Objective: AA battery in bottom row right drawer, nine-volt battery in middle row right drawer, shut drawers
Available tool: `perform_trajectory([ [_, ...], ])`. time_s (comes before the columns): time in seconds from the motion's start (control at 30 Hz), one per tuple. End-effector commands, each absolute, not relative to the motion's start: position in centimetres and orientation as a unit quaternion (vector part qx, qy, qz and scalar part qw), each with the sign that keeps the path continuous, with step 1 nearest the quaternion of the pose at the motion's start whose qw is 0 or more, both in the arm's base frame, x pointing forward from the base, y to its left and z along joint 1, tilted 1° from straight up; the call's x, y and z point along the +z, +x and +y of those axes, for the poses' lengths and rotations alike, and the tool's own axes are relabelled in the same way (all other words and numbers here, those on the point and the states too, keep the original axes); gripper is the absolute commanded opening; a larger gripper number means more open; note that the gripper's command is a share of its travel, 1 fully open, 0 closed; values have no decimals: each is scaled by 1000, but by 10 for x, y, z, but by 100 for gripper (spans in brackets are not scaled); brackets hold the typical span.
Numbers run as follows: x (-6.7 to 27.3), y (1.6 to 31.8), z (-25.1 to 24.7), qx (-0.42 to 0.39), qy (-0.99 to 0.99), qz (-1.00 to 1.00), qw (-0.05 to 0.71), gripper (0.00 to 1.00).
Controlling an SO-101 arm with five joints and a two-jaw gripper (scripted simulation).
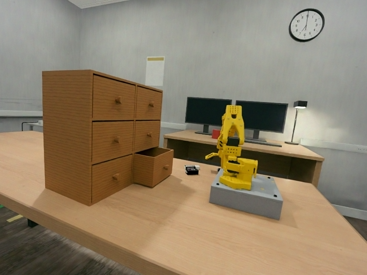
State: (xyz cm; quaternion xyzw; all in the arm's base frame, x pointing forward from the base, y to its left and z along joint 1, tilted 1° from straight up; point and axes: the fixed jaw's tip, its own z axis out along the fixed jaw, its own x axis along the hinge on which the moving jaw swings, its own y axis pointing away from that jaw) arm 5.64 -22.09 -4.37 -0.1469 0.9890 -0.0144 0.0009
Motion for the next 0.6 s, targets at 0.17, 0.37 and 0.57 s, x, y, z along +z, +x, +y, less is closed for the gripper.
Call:
perform_trajectory([
  [0.17,-47,56,-216,-4,-147,989,0,0],
  [0.37,-44,56,-216,-4,-147,989,0,0],
  [0.57,-31,56,-217,-4,-147,989,0,0],
])
